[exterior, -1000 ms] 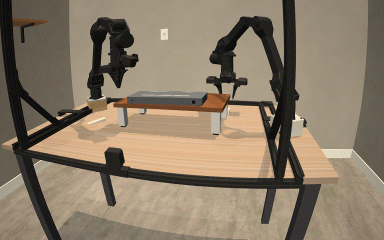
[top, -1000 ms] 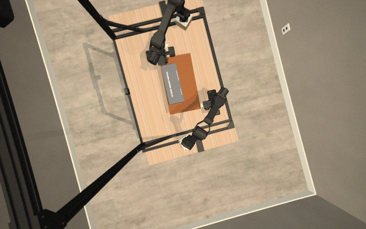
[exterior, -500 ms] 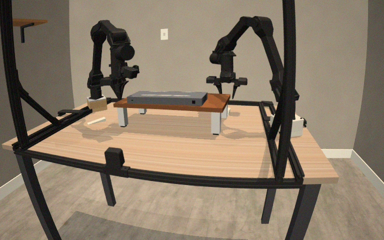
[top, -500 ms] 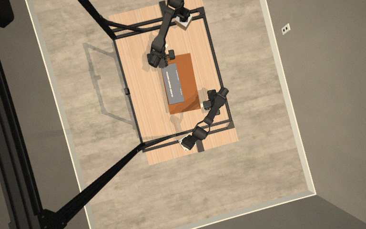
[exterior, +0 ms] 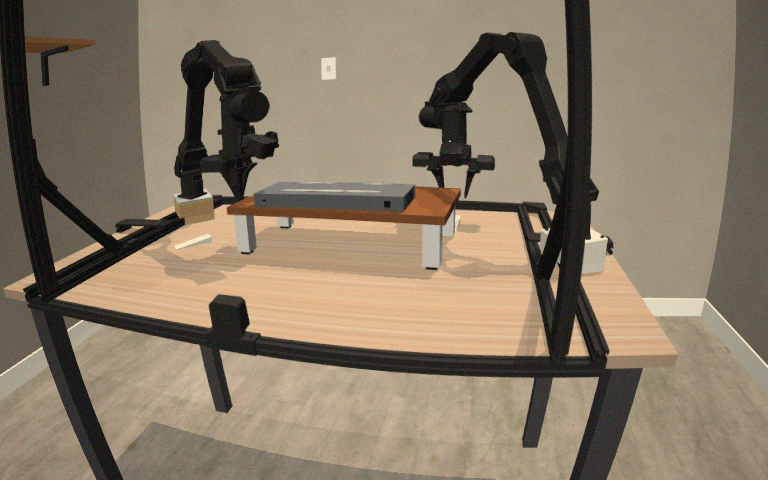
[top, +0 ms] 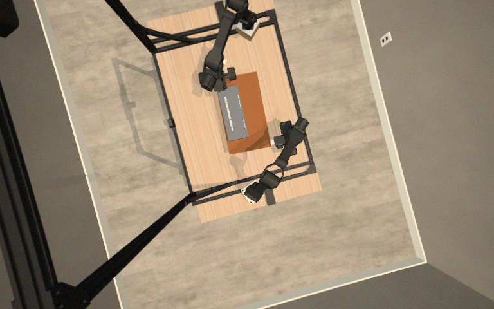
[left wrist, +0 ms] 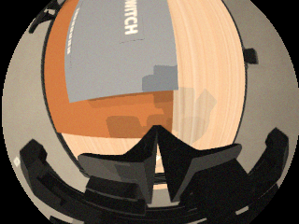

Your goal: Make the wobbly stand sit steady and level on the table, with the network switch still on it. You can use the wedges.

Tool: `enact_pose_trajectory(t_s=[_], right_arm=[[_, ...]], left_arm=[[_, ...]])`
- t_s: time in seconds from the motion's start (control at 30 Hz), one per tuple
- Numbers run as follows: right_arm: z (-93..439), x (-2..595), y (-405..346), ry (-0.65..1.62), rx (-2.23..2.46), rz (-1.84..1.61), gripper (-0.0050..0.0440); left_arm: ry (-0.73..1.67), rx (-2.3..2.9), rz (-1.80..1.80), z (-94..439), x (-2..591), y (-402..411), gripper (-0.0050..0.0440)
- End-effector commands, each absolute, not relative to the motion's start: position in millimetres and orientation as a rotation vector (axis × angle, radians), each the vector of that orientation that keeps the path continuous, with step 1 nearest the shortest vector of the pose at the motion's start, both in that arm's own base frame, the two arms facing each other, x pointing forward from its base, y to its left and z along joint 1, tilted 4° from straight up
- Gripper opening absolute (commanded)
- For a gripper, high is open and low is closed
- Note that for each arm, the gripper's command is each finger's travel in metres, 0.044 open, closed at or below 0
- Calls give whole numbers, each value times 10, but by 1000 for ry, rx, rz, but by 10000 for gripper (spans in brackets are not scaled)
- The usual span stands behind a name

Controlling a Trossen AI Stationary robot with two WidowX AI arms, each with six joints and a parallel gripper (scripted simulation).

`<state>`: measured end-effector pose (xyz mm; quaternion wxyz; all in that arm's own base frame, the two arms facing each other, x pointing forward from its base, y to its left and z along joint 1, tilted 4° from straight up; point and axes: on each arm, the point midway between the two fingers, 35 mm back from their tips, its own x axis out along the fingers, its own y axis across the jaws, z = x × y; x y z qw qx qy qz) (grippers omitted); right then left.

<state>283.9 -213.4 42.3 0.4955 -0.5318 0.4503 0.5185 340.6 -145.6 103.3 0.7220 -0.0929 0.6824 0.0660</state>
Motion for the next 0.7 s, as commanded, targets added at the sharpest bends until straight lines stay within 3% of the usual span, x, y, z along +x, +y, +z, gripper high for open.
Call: enact_pose_trajectory(t_s=[0.0,0.67], right_arm=[[423,2839,-2134,1091,-1289,1256,245],[423,2839,-2134,1091,-1289,1256,245]], left_arm=[[1511,-210,150,1018,3401,-1457,0],[1511,-210,150,858,3410,-1462,0]])
